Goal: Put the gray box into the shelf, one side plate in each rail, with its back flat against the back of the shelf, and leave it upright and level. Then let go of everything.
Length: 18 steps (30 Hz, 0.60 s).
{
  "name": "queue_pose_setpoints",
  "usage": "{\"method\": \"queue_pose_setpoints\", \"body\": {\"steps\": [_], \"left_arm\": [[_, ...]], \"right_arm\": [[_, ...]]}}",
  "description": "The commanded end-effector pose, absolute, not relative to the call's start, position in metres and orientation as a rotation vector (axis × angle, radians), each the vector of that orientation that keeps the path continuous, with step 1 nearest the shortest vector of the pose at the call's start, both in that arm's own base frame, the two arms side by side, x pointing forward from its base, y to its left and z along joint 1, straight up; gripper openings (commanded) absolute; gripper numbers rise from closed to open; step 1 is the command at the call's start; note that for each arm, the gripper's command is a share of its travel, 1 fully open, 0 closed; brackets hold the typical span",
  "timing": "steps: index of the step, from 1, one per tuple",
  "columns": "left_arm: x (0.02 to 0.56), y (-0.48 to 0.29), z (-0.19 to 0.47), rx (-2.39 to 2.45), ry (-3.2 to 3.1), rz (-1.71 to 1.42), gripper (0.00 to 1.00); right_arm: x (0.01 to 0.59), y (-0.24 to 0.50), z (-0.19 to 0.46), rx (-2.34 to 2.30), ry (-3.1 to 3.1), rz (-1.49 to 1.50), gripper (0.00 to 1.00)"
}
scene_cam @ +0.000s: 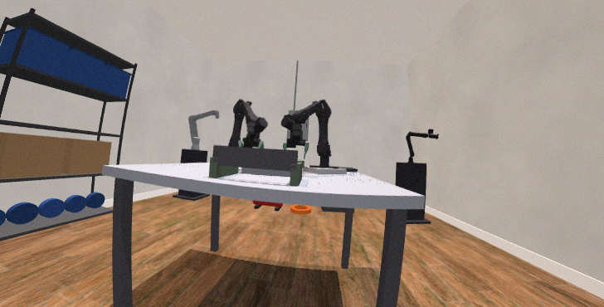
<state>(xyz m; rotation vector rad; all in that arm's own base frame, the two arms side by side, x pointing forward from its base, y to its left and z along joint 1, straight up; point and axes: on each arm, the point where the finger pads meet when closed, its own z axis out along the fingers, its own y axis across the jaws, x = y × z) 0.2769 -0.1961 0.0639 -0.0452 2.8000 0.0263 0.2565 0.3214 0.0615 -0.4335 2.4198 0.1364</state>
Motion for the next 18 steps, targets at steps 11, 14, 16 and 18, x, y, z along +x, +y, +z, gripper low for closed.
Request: {"method": "queue_pose_setpoints", "body": {"steps": [11,14,16,18], "left_arm": [[0.284,-0.203,0.086,-0.04,2.748,-0.027,0.14],[0.284,-0.203,0.086,-0.04,2.748,-0.027,0.14],[0.285,-0.204,0.087,-0.041,2.74,-0.037,0.14],[0.285,-0.204,0.087,-0.041,2.74,-0.037,0.14]], "right_arm": [[0.268,0.337,0.102,-0.386,2.338,0.228,1.0],[0.268,0.337,0.102,-0.386,2.338,0.229,1.0],[0.268,0.337,0.102,-0.386,2.338,0.229,1.0],[0.268,0.337,0.102,-0.386,2.338,0.229,1.0]]}}
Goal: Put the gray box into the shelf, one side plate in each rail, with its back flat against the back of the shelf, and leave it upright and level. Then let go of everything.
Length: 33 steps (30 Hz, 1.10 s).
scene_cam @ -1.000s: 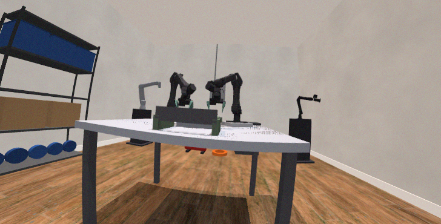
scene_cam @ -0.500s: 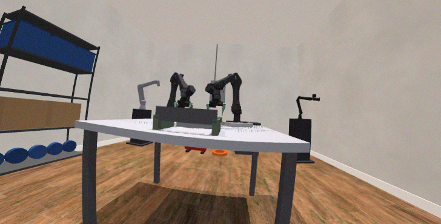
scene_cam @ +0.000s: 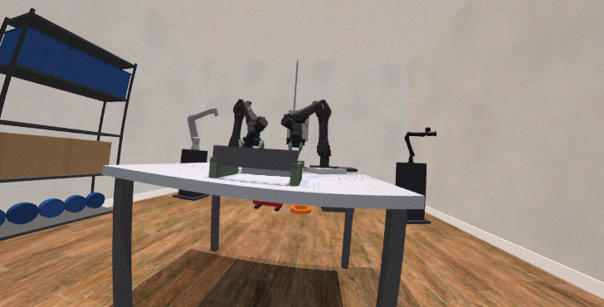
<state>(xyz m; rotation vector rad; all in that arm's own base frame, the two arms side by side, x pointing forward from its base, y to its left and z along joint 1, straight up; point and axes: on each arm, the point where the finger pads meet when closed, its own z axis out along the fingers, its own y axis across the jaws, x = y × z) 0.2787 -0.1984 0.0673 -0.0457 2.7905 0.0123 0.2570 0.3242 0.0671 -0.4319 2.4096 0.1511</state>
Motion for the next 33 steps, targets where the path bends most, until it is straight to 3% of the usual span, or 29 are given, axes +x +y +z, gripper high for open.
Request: {"method": "queue_pose_setpoints", "body": {"steps": [1,8,9,33], "left_arm": [[0.2854,-0.2044,0.0871,-0.041,2.74,-0.037,0.14],[0.2854,-0.2044,0.0871,-0.041,2.74,-0.037,0.14],[0.2854,-0.2044,0.0871,-0.041,2.74,-0.037,0.14],[0.2868,-0.2053,0.0958,-0.043,2.733,-0.045,0.14]], "right_arm": [[0.2681,0.3373,0.1018,-0.386,2.338,0.229,1.0],[0.2681,0.3373,0.1018,-0.386,2.338,0.229,1.0],[0.2681,0.3373,0.1018,-0.386,2.338,0.229,0.14],[0.2657,0.333,0.1004,-0.393,2.356,0.206,0.14]]}}
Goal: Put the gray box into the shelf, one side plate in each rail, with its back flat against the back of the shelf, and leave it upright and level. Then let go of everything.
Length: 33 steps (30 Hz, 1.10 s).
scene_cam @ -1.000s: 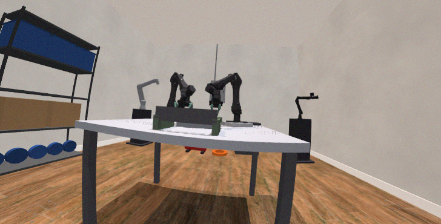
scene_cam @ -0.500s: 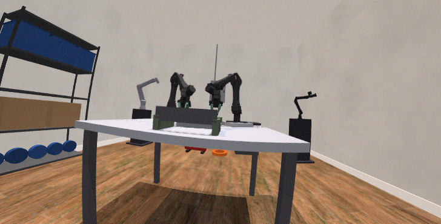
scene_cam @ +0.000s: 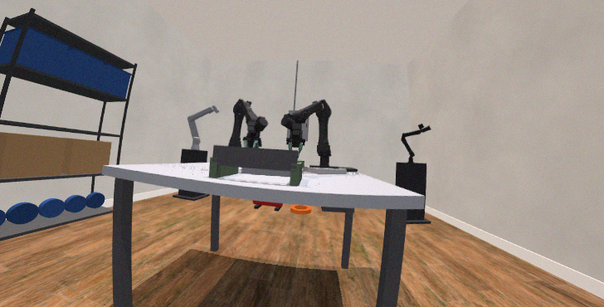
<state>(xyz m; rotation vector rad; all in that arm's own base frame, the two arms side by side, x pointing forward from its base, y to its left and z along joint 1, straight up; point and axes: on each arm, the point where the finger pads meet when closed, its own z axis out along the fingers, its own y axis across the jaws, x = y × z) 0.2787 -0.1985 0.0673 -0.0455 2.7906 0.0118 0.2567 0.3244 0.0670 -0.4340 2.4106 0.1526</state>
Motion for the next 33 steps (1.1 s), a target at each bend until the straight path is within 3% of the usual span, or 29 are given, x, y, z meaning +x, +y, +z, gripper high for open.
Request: {"method": "queue_pose_setpoints", "body": {"steps": [1,33], "left_arm": [[0.287,-0.205,0.097,-0.044,2.734,-0.044,0.14],[0.299,-0.205,0.118,-0.069,2.7,-0.067,0.14]], "right_arm": [[0.266,0.333,0.101,-0.393,2.356,0.205,0.14],[0.276,0.335,0.126,-0.364,2.322,0.233,0.14]]}}
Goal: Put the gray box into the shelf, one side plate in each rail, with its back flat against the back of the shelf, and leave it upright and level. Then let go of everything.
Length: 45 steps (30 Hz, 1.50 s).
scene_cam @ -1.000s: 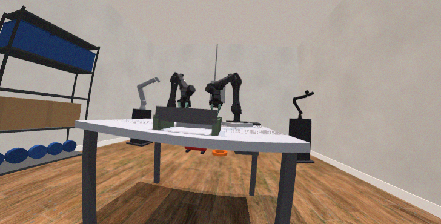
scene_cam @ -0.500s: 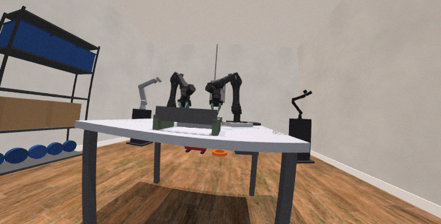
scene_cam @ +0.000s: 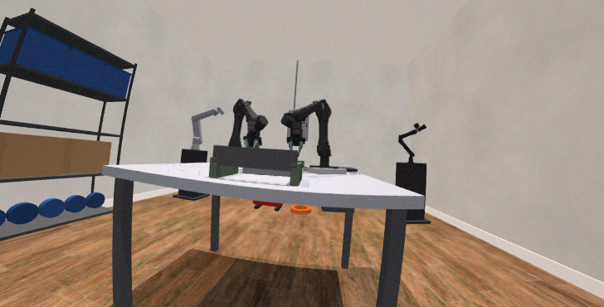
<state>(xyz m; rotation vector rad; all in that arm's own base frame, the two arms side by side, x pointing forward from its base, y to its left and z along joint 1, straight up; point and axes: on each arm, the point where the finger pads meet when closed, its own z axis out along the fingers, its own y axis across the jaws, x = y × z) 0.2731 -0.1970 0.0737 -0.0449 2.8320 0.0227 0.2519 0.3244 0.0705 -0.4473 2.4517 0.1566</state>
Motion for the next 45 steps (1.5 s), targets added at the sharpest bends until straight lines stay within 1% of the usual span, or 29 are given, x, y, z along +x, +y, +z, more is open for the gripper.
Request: {"method": "queue_pose_setpoints", "body": {"steps": [1,34,35,44,45], "left_arm": [[0.299,-0.205,0.118,-0.069,2.7,-0.067,0.14],[0.299,-0.205,0.118,-0.069,2.7,-0.067,0.14],[0.281,-0.204,0.097,-0.039,2.781,-0.027,0.14],[0.284,-0.207,0.098,-0.039,2.768,-0.043,0.14],[0.279,-0.201,0.087,-0.037,2.797,-0.003,0.14]], "right_arm": [[0.276,0.335,0.126,-0.364,2.322,0.233,0.14],[0.276,0.335,0.126,-0.364,2.322,0.233,0.14],[0.26,0.334,0.104,-0.405,2.394,0.218,0.14],[0.264,0.337,0.107,-0.4,2.377,0.235,0.14],[0.264,0.337,0.107,-0.4,2.377,0.235,0.14]]}}
